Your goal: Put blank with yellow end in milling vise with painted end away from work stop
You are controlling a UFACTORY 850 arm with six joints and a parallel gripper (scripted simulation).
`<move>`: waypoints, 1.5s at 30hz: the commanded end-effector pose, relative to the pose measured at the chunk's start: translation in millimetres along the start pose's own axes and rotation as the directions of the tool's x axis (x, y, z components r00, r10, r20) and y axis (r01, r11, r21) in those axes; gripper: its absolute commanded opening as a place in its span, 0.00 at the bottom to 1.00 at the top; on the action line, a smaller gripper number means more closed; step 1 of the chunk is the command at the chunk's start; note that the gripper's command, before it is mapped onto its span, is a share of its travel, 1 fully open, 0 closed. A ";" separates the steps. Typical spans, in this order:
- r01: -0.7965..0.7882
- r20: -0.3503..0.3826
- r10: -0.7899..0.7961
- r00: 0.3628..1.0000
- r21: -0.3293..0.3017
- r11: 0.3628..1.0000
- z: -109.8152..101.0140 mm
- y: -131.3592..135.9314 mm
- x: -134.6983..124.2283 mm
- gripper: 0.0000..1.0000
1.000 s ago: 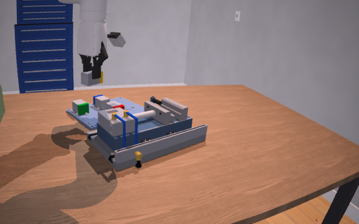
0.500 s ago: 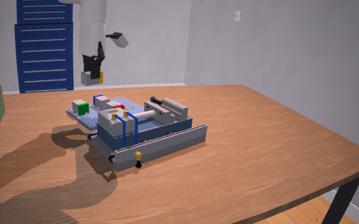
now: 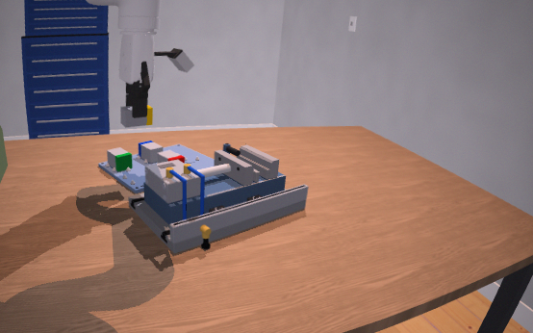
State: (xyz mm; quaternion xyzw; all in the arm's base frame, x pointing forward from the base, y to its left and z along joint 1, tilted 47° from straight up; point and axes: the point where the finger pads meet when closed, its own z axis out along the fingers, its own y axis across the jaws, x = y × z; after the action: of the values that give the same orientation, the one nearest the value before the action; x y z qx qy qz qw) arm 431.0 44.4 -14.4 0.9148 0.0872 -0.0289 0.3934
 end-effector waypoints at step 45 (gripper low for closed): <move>-0.576 -0.006 0.576 0.818 0.002 0.818 -0.7 -0.1 0.7 0.00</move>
State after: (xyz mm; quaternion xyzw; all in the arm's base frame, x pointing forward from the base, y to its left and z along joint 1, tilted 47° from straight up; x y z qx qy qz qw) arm 431.0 44.4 -14.4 0.8996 -0.1864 0.0896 0.3845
